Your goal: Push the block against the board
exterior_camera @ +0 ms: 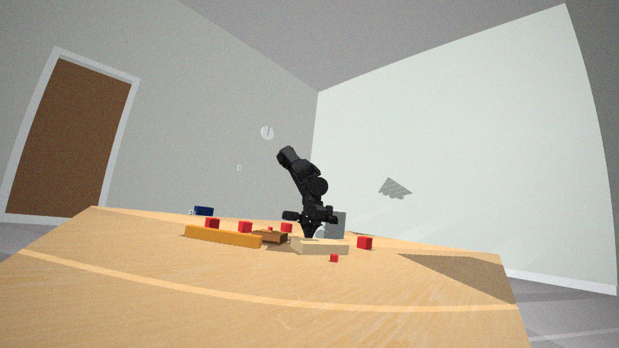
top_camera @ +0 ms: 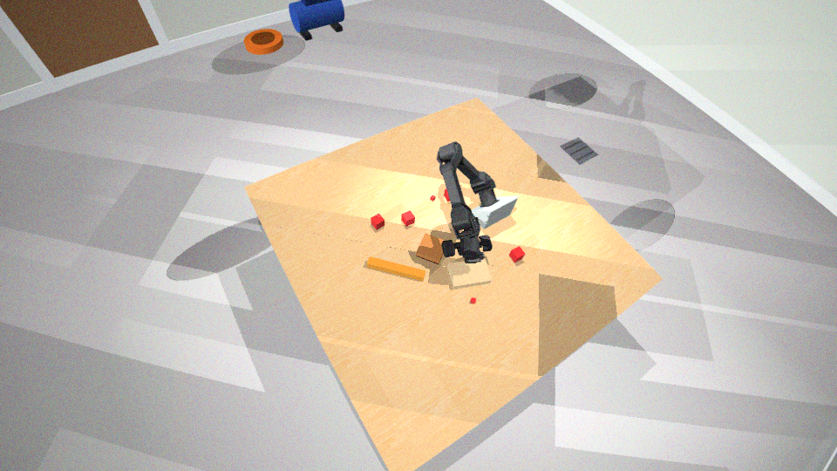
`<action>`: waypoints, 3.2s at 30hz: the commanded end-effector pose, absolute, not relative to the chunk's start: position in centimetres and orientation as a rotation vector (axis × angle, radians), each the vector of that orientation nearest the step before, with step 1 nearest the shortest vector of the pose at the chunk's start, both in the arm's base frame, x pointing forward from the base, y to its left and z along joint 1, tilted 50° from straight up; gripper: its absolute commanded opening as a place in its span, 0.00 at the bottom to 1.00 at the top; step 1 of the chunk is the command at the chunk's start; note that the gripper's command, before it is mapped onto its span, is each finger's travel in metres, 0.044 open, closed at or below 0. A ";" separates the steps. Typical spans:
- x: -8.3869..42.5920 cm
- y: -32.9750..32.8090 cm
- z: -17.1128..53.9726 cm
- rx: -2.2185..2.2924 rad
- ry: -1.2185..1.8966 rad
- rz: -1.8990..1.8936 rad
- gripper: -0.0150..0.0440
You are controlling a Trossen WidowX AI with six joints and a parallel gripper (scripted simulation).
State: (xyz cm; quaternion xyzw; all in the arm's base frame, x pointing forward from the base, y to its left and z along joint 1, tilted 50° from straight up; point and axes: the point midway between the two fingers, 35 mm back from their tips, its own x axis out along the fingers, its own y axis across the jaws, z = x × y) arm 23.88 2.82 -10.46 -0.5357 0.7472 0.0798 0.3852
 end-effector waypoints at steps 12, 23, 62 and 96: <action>22.8 1.4 -8.8 -1.372 1.904 0.202 0.25; 23.8 5.9 -5.6 -1.370 1.903 0.204 0.25; 36.1 8.9 -19.4 -1.368 1.894 0.202 0.25; 35.2 7.7 -17.8 -1.369 1.895 0.202 0.25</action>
